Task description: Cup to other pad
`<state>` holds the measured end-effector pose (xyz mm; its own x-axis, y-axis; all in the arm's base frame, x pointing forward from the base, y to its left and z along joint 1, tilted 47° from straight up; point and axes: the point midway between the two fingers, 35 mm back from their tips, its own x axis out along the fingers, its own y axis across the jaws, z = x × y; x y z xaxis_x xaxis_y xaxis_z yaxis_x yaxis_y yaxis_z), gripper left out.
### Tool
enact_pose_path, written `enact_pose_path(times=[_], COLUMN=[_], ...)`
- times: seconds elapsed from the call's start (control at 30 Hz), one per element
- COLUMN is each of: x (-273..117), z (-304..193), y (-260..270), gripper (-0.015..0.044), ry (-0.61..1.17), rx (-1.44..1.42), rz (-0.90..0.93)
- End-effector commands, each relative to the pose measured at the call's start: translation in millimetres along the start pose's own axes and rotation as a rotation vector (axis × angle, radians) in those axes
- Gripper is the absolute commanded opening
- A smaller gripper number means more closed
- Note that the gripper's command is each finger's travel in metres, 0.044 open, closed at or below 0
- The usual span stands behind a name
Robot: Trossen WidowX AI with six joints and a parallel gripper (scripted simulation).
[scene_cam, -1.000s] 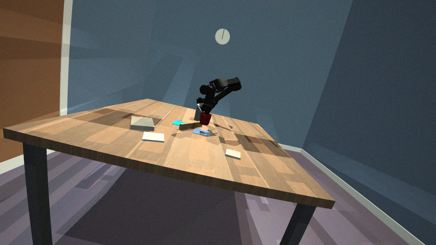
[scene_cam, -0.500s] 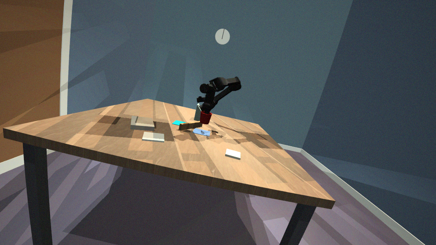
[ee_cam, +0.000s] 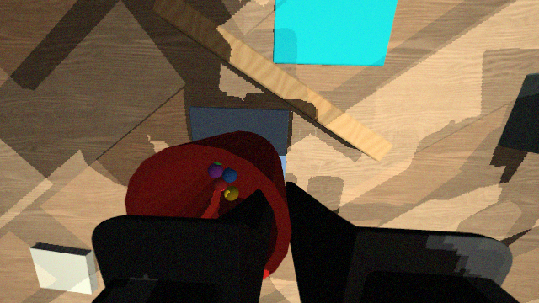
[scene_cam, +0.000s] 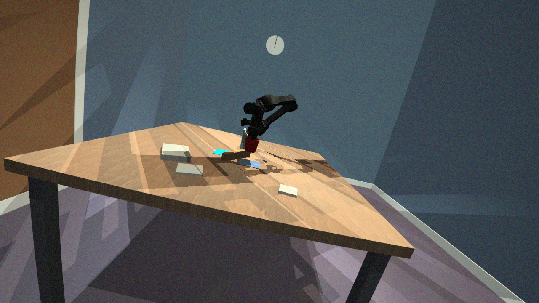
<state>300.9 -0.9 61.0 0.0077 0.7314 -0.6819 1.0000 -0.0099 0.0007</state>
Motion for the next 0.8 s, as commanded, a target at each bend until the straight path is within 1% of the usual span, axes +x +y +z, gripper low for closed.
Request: enact_pose_path(times=[0.0,0.77], x=[-0.5,-3.5], z=[10.4,70.3], y=[-5.3,-36.5], gripper=[0.0000,0.0000], ry=[-0.002,-0.006], rx=[0.002,0.000], rz=[0.001,0.001])
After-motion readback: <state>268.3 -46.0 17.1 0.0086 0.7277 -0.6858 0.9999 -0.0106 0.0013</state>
